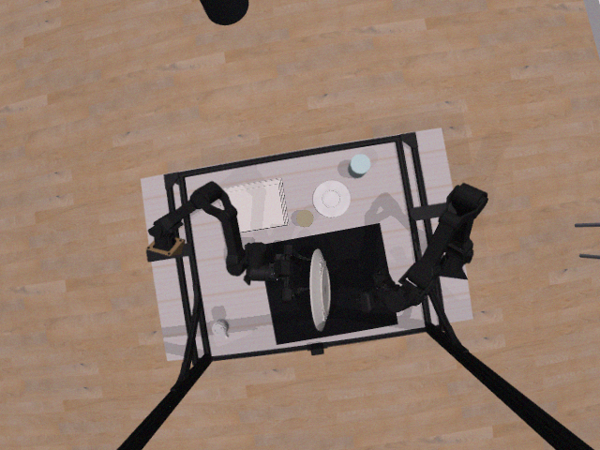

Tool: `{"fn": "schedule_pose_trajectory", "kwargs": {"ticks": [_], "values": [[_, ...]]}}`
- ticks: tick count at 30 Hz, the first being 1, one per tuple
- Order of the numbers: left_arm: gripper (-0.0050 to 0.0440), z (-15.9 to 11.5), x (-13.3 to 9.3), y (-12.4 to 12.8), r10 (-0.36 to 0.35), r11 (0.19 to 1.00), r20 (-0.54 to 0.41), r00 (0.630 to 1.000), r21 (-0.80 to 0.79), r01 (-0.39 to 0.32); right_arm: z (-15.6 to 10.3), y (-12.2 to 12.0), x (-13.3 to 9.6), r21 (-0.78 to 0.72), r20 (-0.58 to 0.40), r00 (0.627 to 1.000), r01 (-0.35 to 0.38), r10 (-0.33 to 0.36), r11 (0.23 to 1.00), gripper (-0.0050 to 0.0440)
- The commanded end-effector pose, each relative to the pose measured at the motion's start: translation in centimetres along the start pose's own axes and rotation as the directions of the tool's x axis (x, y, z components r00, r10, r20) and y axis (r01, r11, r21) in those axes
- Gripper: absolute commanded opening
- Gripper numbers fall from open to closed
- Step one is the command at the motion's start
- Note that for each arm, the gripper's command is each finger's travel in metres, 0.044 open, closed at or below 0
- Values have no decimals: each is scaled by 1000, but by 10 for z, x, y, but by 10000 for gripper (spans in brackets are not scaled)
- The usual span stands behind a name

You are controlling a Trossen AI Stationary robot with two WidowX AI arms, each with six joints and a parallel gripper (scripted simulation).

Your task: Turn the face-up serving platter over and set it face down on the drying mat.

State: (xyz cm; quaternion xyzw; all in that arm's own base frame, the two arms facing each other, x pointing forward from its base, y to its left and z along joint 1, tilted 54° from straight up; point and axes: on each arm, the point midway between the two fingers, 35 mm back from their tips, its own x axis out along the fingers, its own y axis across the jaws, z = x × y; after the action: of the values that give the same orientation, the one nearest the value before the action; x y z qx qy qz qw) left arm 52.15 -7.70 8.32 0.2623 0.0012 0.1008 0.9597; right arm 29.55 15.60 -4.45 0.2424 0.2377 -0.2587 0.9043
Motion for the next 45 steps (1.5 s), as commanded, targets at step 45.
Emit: {"fn": "schedule_pose_trajectory", "kwargs": {"ticks": [45], "values": [[440,-51,-53,13,-112,980,-248,962,132,148,20,-107,-47,6,38,996,84,-84,996,440]]}}
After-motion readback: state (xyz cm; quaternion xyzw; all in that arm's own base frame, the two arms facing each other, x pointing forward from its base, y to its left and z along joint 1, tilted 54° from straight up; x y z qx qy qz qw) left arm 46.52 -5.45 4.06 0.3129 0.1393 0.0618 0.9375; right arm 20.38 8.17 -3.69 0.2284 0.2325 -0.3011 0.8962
